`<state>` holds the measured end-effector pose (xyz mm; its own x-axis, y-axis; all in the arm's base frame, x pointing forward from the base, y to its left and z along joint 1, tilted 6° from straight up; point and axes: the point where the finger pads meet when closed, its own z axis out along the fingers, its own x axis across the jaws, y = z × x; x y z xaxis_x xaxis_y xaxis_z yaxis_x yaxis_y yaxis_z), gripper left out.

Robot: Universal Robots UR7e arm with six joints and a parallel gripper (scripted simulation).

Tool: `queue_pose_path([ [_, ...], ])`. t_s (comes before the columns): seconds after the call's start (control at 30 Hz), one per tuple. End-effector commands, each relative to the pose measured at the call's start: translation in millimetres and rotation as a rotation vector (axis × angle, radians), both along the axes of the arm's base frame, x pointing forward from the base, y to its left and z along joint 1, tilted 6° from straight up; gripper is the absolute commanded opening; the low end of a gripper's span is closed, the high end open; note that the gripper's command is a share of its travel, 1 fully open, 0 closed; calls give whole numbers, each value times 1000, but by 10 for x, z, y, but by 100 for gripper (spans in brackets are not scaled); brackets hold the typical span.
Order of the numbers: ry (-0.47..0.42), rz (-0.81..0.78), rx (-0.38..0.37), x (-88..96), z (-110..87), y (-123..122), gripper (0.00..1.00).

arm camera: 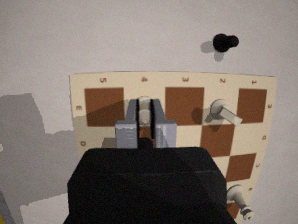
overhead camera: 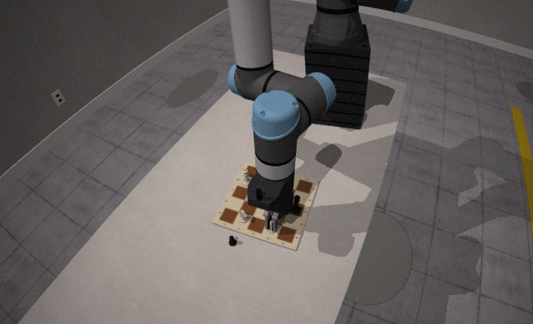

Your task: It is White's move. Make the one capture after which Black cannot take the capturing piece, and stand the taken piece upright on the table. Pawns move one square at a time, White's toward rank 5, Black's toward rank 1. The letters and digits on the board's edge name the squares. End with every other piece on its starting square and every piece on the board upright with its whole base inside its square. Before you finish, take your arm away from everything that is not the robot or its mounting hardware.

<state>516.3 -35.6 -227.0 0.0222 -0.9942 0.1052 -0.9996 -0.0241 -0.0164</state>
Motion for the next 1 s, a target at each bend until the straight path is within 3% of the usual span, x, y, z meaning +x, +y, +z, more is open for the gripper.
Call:
queue_pose_path([
  [0.0, -2, 0, 0, 6, 6, -1, 0],
  [0.87, -2, 0, 0, 6, 6, -1, 0],
  [0.9, -2, 0, 0, 6, 6, -1, 15],
  [0.97, -2, 0, 0, 6, 6, -1, 15],
])
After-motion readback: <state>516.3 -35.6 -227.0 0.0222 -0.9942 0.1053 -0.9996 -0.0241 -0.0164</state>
